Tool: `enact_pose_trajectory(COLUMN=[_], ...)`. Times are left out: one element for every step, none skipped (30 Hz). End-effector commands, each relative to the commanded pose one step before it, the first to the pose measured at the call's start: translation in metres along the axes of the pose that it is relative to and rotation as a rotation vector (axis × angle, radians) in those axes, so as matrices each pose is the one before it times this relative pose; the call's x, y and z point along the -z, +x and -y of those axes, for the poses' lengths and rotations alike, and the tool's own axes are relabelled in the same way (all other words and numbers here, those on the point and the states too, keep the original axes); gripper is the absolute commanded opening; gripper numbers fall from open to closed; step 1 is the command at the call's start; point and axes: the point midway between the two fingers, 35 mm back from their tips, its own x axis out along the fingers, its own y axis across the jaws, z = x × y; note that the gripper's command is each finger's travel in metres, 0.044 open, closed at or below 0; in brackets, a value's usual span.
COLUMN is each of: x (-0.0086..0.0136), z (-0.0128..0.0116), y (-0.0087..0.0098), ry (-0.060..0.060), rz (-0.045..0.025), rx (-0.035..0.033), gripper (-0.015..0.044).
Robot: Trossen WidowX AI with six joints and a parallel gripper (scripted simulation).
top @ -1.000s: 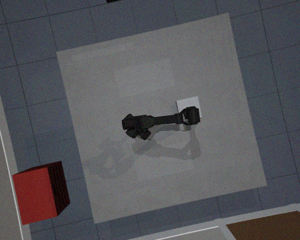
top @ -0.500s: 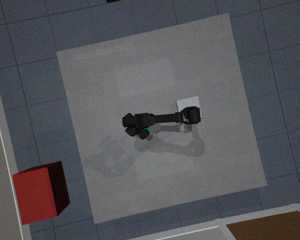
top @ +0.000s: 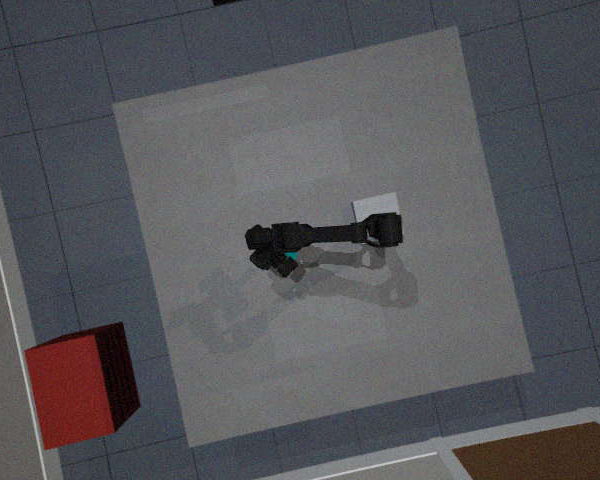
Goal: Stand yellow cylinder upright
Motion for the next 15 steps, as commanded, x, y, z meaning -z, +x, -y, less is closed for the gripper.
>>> enact_pose_trajectory(x=[-0.00043,-0.00009,-0.00008,-0.00008,-0.00008,-0.00007,-0.00007,-0.00006,-0.00006,-0.00006,-0.00005,-0.00005,-0.00005,-0.00004,-0.00004], z=[0.00092,0.00039,0.00039,0.00038,0.00037,0.00037,0.00036,0.00036,0.00035,0.00034,0.00034,0.00033,0.00033,0.00032,0.00031], y=[0.00038,0.00014,0.00013,0.00012,0.0001,0.00009,0.00008,0.00007,0.00006,0.00005,0.00004,0.00003,0.00002,0.00001,0.0], ry=[0.0109,0.0013,0.0013,0.0013,0.0012,0.0012,0.0012,0.0012,0.0011,0.0011,0.0011,0.001,0.001,0.001,0.0009], rz=[0.02739,0.00673,0.00672,0.00671,0.00669,0.00668,0.00667,0.00665,0.00664,0.00663,0.00661,0.0066,0.00658,0.00657,0.00655], rx=[-0.00418,-0.00032,-0.00033,-0.00034,-0.00035,-0.00037,-0.00038,-0.00039,-0.0004,-0.00042,-0.00043,-0.00044,-0.00046,-0.00047,-0.00048], gripper=[0.0105,0.0105,0.0105,0.0105,0.0105,0.0105,0.0105,0.0105,0.0105,0.0105,0.0105,0.0105,0.0105,0.0105,0.0105])
